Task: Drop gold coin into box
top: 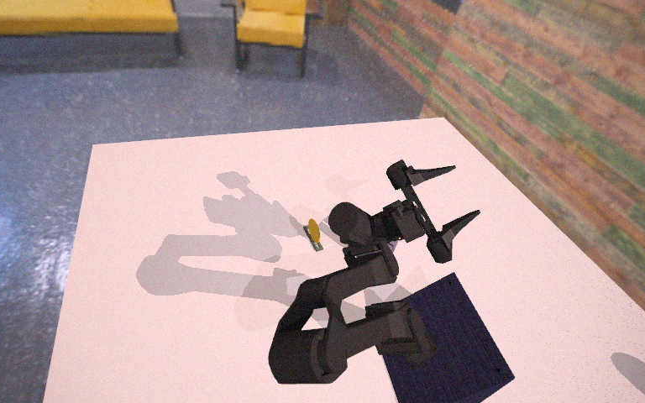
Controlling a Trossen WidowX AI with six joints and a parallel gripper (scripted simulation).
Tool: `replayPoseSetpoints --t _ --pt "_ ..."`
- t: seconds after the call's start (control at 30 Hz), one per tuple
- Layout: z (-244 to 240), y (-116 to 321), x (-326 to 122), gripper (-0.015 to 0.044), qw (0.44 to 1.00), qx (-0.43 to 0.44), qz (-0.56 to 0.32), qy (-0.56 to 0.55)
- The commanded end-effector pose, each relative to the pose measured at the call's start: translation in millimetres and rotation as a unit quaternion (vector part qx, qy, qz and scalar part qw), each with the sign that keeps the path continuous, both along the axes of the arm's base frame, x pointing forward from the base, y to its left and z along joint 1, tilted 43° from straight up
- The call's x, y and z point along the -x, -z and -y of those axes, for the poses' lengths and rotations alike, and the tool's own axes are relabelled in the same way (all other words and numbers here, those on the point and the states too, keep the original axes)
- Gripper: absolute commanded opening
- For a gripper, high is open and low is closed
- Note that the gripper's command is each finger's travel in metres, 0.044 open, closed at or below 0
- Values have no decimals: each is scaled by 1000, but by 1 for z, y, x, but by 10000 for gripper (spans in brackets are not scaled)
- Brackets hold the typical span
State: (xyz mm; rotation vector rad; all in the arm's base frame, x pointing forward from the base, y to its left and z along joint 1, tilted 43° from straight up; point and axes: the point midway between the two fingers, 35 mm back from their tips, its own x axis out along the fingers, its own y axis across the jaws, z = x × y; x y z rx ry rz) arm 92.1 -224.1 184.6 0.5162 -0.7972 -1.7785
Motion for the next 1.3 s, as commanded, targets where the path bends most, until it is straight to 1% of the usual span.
replayPoseSetpoints --t 0.0,0.03,0.13,0.27,0.37,0.5,0.63,0.8,1.0,1.13,1.27 --pt "1 0 -3 374 1000 -2 -7 -5" --pt "5 -1 -11 348 999 -9 -26 -19" --pt "21 -2 -57 269 985 -49 -136 -99" --pt "34 7 -118 164 930 -105 -278 -214" --pt "35 20 -158 161 868 -145 -370 -299" --pt "29 35 -191 161 789 -182 -445 -382" --pt "15 53 -219 161 691 -217 -507 -468" --pt "-15 74 -242 161 542 -258 -552 -578" --pt "-61 84 -250 161 369 -293 -549 -690" --pt "-87 80 -250 161 284 -305 -526 -741" --pt "-108 73 -247 161 219 -313 -498 -779"
